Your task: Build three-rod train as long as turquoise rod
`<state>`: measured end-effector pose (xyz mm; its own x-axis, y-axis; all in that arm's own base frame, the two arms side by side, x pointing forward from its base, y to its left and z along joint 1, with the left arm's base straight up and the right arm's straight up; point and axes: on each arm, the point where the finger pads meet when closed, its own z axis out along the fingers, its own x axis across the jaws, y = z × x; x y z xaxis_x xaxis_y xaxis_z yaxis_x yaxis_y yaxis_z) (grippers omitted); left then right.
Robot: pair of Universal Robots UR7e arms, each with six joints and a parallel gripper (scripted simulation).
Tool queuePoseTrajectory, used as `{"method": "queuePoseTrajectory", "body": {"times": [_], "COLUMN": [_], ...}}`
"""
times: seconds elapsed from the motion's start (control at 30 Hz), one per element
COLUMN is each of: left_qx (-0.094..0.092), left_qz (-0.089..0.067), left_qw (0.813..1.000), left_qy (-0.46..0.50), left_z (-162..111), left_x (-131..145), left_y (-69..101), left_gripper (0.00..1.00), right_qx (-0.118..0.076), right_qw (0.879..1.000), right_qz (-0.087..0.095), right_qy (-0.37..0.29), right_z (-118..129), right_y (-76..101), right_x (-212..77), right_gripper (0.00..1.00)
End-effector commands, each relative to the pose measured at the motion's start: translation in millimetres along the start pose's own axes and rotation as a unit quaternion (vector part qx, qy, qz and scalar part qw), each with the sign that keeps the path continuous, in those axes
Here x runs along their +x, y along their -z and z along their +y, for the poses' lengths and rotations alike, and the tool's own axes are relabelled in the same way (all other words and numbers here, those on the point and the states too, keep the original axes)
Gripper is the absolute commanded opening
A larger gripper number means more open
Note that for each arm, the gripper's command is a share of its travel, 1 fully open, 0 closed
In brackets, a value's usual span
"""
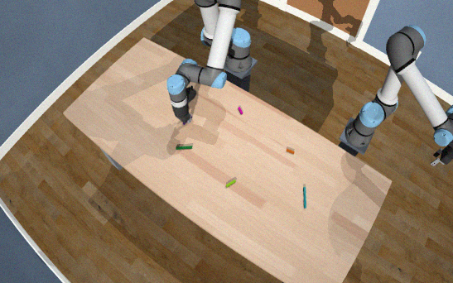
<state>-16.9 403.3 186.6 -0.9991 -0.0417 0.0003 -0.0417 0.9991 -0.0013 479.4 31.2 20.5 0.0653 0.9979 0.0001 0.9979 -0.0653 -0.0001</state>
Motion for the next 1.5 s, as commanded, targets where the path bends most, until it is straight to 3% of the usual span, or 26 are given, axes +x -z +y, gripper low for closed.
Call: {"method": "queuePoseTrajectory", "body": {"times": [0.0,0.7,0.73,1.47], "left_qx": [-0.001,-0.001,-0.001,-0.001], "left_qz": [0.0,0.0,0.0,0.0], "left_qw": [1.0,1.0,1.0,1.0], "left_qy": [0.0,0.0,0.0,0.0], "left_z": [0.3,0.3,0.3,0.3], "left_x": [-0.1,-0.1,-0.1,-0.1], "left_y": [0.4,0.4,0.4,0.4], "left_gripper": [1.0,1.0,1.0,1.0], "right_qx": [-0.001,-0.001,-0.001,-0.001], "right_qw": [1.0,1.0,1.0,1.0], "right_qz": [0.0,0.0,0.0,0.0], "right_qy": [0.0,0.0,0.0,0.0], "right_z": [0.5,0.5,0.5,0.5], "right_y": [0.6,0.6,0.6,0.6], "right_x": [0.2,0.2,0.2,0.2], "right_gripper": [0.54,0.54,0.24,0.24]}}
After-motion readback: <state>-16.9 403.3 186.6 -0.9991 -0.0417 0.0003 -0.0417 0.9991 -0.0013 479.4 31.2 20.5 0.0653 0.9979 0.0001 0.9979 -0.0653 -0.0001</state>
